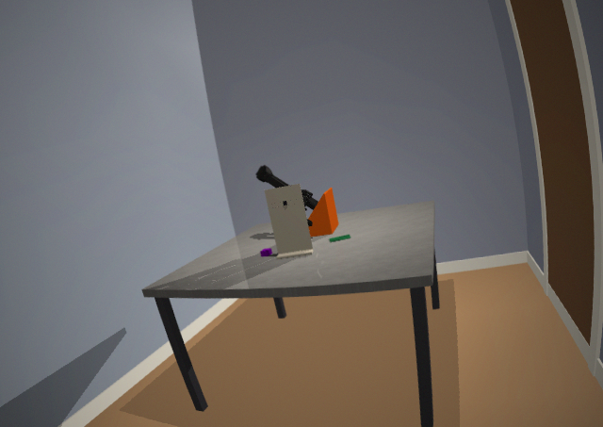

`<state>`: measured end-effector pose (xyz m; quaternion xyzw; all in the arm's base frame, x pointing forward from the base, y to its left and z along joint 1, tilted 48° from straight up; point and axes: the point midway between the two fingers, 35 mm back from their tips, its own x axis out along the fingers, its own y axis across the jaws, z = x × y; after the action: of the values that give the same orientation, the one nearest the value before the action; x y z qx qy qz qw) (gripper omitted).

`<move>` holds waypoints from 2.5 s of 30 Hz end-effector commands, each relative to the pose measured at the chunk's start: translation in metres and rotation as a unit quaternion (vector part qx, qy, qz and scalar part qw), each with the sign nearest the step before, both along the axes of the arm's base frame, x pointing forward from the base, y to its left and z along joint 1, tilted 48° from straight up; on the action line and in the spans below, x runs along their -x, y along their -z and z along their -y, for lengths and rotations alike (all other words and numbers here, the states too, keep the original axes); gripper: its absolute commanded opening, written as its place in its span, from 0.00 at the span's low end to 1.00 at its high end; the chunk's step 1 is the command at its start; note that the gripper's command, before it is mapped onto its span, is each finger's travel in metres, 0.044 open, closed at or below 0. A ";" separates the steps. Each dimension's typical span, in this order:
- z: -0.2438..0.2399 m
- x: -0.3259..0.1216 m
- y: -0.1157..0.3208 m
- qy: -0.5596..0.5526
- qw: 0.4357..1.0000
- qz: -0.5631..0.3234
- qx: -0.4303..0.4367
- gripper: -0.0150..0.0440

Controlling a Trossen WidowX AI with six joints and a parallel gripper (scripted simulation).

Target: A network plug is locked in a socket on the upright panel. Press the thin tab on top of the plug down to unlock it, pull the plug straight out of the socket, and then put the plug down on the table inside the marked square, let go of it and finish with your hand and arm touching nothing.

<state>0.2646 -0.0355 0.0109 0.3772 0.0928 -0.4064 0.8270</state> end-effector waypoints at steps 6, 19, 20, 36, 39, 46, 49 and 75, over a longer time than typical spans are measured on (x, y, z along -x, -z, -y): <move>-0.006 0.000 -0.005 0.002 1.000 0.002 -0.001 0.52; -0.015 0.001 -0.012 0.003 1.000 0.001 -0.002 0.52; -0.015 0.002 -0.012 0.003 1.000 0.001 -0.002 0.52; -0.025 0.005 -0.023 0.002 1.000 0.002 0.000 0.52; -0.026 0.006 -0.025 0.002 1.000 0.002 0.000 0.52; -0.030 0.008 -0.030 0.002 1.000 0.003 0.002 0.52; -0.032 0.009 -0.032 0.001 1.000 0.004 0.002 0.52; -0.054 0.013 -0.049 -0.001 1.000 -0.001 0.000 0.52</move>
<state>0.2508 0.0117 0.0562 0.3754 0.0931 -0.4049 0.8285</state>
